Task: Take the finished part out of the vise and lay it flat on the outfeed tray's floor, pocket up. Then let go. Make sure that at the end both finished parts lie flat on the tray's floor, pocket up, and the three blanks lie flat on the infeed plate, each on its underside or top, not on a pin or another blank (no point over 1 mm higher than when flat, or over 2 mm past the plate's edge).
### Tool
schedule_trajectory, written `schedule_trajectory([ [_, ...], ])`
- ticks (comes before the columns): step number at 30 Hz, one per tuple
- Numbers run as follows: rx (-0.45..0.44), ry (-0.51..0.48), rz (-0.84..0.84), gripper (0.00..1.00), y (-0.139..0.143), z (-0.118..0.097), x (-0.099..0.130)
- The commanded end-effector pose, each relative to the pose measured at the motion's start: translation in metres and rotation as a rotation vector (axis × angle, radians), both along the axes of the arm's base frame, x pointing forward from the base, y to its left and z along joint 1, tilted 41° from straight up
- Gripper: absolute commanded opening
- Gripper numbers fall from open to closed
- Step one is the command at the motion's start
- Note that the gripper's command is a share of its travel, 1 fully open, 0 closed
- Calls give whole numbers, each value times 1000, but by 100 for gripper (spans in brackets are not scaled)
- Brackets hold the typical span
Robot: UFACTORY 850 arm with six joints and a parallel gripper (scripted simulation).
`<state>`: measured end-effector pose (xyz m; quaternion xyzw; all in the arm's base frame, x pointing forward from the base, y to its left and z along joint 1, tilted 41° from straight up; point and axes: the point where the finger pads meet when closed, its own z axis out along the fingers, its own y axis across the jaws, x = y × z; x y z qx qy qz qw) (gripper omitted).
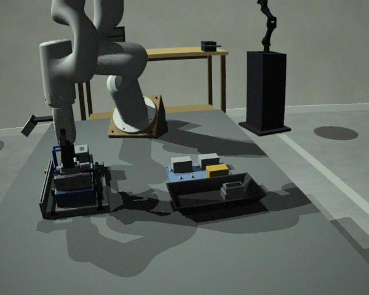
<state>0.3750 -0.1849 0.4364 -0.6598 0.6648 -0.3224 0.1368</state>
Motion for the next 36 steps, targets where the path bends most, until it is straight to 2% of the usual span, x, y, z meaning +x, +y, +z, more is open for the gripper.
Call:
schedule_trajectory([
  [1, -1, -1, 0, 69, 0, 0, 1],
  [36, -1, -1, 0, 69, -3, -9, 8],
])
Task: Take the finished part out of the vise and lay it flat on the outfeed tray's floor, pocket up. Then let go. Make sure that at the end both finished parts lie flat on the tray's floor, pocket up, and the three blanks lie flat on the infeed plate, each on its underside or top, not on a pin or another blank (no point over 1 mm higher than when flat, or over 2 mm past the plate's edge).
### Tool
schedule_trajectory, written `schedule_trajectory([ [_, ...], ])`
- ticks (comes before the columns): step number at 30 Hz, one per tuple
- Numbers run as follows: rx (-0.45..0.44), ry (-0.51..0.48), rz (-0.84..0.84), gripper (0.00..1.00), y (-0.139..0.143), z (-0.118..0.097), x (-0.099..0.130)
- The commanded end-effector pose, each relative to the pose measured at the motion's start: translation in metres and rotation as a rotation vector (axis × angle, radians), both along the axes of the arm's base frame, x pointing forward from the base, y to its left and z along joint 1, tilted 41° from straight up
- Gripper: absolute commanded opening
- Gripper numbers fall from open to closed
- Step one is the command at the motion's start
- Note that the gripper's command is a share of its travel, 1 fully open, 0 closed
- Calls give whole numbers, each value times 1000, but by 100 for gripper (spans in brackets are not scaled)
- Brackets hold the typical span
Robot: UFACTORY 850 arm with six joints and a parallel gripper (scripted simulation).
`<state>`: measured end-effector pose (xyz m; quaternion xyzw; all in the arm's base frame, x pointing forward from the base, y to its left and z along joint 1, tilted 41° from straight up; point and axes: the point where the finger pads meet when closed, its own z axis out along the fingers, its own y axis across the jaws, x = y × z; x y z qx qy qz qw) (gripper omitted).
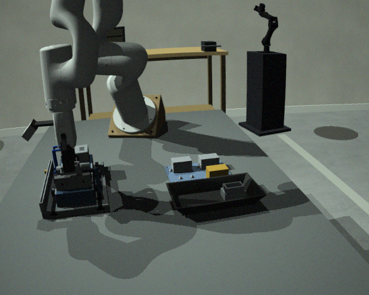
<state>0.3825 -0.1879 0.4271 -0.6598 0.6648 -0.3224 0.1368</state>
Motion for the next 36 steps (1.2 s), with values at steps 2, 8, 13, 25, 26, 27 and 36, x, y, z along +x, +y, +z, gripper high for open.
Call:
schedule_trajectory([
  [2, -1, -1, 0, 69, 0, 0, 1],
  [8, -1, -1, 0, 69, -1, 0, 1],
  [13, -1, -1, 0, 69, -1, 0, 1],
  [25, -1, -1, 0, 0, -1, 0, 1],
  [26, -1, -1, 0, 0, -1, 0, 1],
  [27, -1, -1, 0, 0, -1, 0, 1],
  [36, -1, -1, 0, 0, -1, 0, 1],
])
